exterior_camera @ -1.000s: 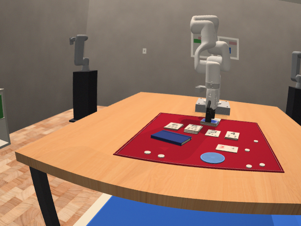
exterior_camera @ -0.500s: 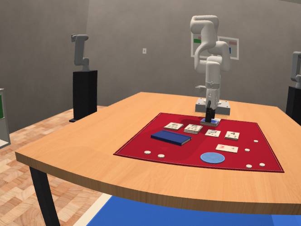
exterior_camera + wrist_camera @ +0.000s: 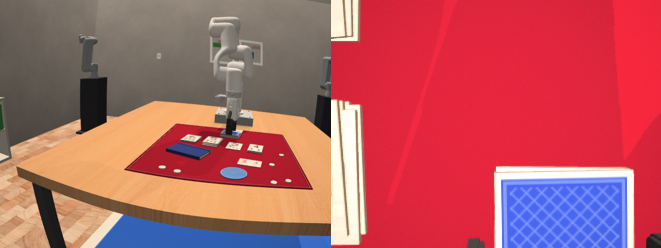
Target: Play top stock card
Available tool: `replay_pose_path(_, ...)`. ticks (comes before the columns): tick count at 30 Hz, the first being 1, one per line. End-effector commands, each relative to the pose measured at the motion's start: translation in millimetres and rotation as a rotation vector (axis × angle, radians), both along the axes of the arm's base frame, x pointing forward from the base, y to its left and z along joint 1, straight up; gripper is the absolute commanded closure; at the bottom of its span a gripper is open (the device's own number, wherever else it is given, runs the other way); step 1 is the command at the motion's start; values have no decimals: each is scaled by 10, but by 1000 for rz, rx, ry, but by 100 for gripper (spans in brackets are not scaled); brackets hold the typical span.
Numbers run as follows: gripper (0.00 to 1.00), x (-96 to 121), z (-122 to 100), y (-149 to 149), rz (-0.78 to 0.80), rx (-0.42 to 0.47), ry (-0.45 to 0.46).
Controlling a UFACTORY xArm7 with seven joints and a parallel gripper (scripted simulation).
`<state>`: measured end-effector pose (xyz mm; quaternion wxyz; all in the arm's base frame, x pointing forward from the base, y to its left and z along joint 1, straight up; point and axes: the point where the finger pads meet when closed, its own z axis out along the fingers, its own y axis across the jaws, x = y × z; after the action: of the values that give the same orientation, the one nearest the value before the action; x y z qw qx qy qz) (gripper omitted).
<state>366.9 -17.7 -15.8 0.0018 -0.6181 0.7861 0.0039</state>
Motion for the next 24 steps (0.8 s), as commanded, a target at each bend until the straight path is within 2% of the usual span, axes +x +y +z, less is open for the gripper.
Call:
replay_pose_path(1, 13, 15, 7, -2, 0, -1, -4)
replay_pose_path(15, 13, 15, 7, -2, 0, -1, -4)
replay_pose_path(16, 25, 15, 7, -2, 0, -1, -4)
replay_pose_path(24, 25, 15, 7, -2, 0, -1, -4)
